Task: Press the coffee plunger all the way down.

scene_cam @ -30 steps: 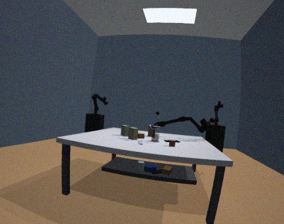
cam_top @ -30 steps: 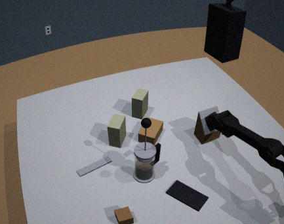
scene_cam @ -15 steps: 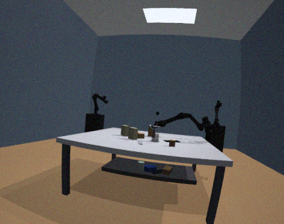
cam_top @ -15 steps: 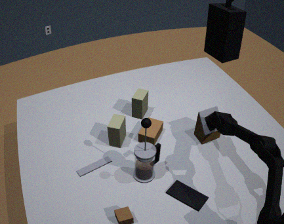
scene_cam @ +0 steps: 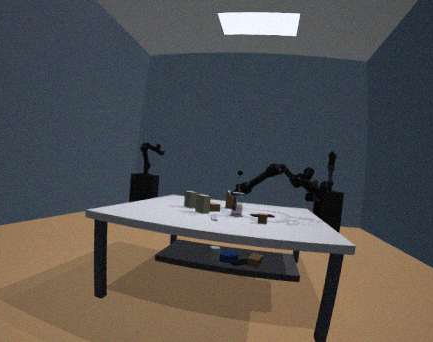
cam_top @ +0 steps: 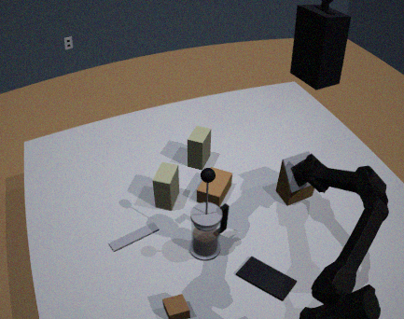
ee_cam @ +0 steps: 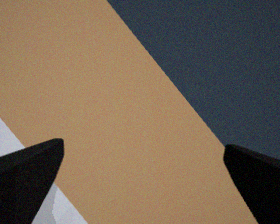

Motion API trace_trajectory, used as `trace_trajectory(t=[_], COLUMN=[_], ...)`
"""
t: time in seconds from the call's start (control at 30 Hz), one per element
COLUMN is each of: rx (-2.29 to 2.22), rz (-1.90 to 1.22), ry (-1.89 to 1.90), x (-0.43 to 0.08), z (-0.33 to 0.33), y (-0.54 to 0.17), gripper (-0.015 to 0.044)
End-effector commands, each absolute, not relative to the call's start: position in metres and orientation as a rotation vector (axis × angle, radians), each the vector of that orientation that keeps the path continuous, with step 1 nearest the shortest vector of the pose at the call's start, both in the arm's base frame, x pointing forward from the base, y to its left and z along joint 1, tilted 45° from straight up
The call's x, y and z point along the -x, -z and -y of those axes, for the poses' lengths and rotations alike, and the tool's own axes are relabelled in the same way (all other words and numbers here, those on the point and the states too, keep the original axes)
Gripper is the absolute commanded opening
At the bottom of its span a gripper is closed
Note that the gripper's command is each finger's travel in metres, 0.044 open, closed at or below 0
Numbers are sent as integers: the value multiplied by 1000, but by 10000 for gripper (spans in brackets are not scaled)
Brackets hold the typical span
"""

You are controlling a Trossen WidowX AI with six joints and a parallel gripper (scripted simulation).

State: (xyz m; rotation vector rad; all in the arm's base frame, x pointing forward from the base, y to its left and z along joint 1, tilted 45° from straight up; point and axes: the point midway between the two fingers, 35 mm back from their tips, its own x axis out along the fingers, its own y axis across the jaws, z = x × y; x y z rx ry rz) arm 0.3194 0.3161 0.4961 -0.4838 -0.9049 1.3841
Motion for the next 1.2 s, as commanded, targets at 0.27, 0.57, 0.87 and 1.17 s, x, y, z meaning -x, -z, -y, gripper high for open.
trace_trajectory(t=[0.27,0.57,0.87,1.17], rx=[403,148,-284,-726], rz=[319,-62,-307,-343], ry=[-1139,-876,-533,-225], x=[-419,-421,-348,-257], z=[-150,3,137,202], y=[-414,-343,-279,-240], gripper=[440,440,440,440])
